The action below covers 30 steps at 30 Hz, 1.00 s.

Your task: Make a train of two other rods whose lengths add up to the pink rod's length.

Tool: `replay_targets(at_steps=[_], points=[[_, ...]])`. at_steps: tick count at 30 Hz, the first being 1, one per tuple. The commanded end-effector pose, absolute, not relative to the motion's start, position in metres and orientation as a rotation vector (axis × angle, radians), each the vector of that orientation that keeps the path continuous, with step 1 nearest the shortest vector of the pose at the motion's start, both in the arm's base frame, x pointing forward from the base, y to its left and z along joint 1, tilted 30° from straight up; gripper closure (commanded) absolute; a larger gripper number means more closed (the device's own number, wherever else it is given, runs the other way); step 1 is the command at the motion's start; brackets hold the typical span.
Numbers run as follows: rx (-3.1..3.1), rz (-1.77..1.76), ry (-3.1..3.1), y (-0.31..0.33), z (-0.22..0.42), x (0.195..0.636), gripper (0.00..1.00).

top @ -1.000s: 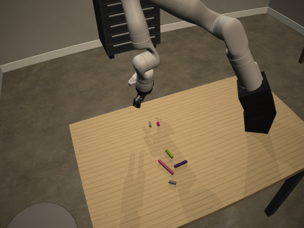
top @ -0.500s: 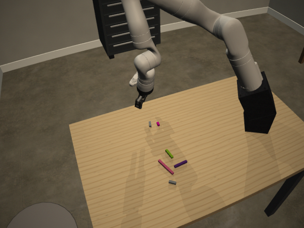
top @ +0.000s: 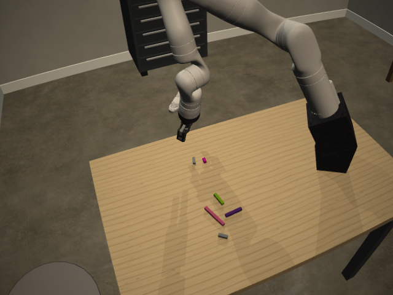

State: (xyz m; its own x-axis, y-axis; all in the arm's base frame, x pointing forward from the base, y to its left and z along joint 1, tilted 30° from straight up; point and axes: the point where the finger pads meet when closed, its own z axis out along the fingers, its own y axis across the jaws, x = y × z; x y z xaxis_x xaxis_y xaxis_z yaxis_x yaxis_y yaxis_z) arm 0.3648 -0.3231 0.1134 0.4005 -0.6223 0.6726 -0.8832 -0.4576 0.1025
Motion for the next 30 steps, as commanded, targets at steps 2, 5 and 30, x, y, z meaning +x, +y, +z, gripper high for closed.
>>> replay_targets(at_steps=[2, 5, 30], points=[[2.223, 0.778, -1.286, -0.322, 0.111, 0.364, 0.00], [2.251, 0.761, -1.247, -0.319, 0.107, 0.359, 0.00], [2.318, 0.741, -1.142, -0.315, 0.100, 0.357, 0.00]])
